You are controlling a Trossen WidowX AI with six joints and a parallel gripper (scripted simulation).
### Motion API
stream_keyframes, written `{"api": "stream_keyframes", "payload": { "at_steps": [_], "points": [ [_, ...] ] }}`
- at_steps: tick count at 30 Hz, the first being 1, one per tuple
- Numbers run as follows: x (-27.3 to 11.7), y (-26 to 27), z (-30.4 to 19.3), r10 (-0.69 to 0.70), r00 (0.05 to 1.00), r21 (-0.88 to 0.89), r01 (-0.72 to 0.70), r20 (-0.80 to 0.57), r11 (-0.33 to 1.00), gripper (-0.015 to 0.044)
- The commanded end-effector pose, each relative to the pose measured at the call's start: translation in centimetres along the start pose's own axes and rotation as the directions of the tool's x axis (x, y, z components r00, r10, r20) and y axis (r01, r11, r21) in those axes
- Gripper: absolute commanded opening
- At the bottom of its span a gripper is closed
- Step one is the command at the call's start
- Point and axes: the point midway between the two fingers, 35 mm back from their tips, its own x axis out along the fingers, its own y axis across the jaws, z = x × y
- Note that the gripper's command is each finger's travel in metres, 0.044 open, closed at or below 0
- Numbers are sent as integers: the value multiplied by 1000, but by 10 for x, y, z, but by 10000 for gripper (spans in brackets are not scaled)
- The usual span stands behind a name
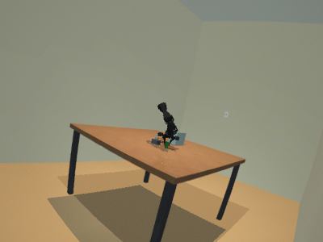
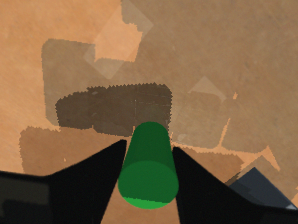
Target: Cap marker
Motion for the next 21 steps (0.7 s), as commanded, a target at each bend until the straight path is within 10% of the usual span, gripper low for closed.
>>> {"api": "stream_keyframes", "payload": {
  "at_steps": [1,10,21],
  "points": [
    [1,0,0,-4,1000,-6,4,1,1000,124],
    [-6,0,1,-3,1000,-6,3,1,1000,0],
    [-40,1,1,-1,1000,-7,1,2,1000,0]
  ]
}}
